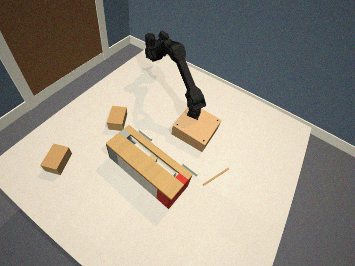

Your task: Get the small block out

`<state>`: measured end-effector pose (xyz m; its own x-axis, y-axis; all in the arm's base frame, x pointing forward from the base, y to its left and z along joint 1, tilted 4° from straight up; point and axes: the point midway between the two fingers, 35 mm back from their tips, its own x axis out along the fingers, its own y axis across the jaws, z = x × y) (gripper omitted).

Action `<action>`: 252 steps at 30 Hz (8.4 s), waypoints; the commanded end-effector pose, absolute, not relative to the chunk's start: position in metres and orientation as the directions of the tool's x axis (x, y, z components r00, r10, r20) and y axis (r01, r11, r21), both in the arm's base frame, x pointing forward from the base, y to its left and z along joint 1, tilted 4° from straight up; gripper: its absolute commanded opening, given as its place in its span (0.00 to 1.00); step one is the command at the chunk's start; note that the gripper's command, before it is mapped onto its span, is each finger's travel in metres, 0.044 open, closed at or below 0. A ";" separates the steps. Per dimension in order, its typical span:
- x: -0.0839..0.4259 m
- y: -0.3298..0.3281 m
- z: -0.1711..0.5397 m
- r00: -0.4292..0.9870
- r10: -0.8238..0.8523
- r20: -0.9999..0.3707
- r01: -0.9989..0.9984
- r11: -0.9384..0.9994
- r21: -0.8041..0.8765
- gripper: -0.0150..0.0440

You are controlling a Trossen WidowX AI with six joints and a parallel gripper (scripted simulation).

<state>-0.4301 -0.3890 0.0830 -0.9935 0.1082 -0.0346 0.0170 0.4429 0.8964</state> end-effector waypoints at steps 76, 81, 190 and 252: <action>0.297 -0.155 0.122 0.233 0.222 -0.947 0.930 -0.337 0.149 0.93; 0.289 -0.119 0.125 0.169 0.343 -0.924 0.953 -0.294 0.065 0.93; 0.336 0.016 0.060 0.170 0.348 -0.922 0.954 -0.291 0.067 0.93; 0.319 0.077 0.129 0.329 0.044 -0.943 -0.906 0.295 -0.303 0.74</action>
